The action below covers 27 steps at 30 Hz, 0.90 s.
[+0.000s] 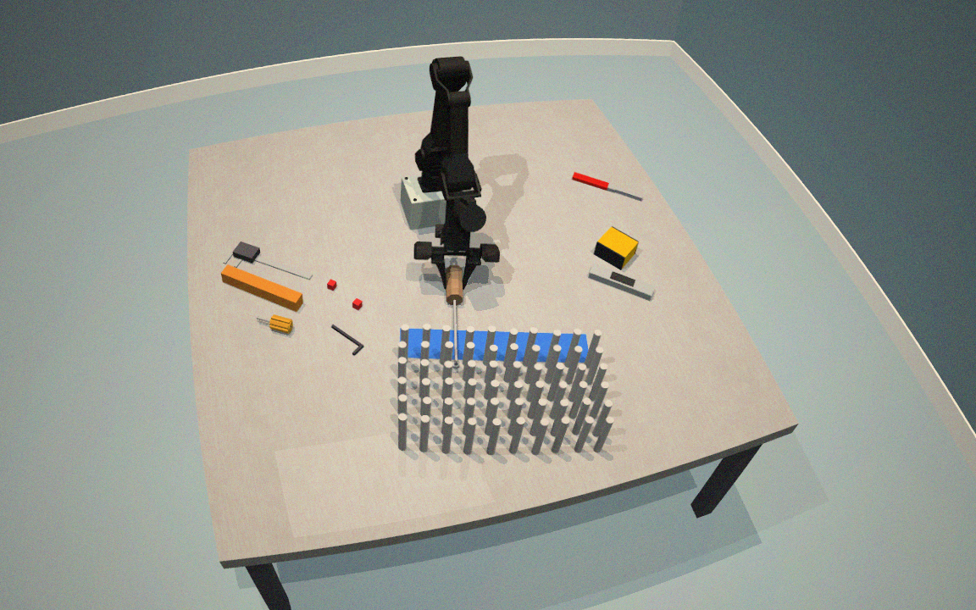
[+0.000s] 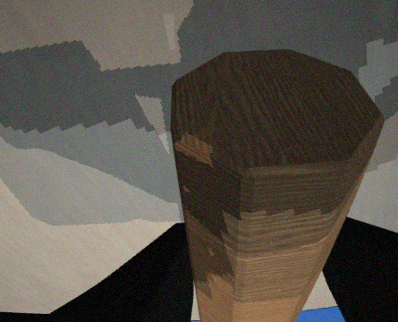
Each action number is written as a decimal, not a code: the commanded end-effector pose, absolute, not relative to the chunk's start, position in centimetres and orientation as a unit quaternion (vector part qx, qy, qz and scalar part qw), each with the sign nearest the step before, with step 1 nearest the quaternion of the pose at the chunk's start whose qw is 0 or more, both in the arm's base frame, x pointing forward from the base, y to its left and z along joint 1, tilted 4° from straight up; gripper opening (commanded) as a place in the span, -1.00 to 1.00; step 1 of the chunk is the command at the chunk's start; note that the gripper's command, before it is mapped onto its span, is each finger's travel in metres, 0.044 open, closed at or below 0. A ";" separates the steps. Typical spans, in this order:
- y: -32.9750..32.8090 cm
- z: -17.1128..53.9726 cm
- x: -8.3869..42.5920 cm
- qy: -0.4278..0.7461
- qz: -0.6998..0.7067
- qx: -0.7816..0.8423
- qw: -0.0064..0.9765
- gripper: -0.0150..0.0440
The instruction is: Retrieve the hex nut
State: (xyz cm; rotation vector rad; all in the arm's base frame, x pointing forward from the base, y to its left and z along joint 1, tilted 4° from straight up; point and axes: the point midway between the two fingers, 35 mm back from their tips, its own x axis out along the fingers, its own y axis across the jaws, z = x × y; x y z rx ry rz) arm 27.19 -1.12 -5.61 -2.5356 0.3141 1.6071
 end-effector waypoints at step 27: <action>-0.7 -5.4 25.0 0.106 0.531 -0.838 0.062 -0.49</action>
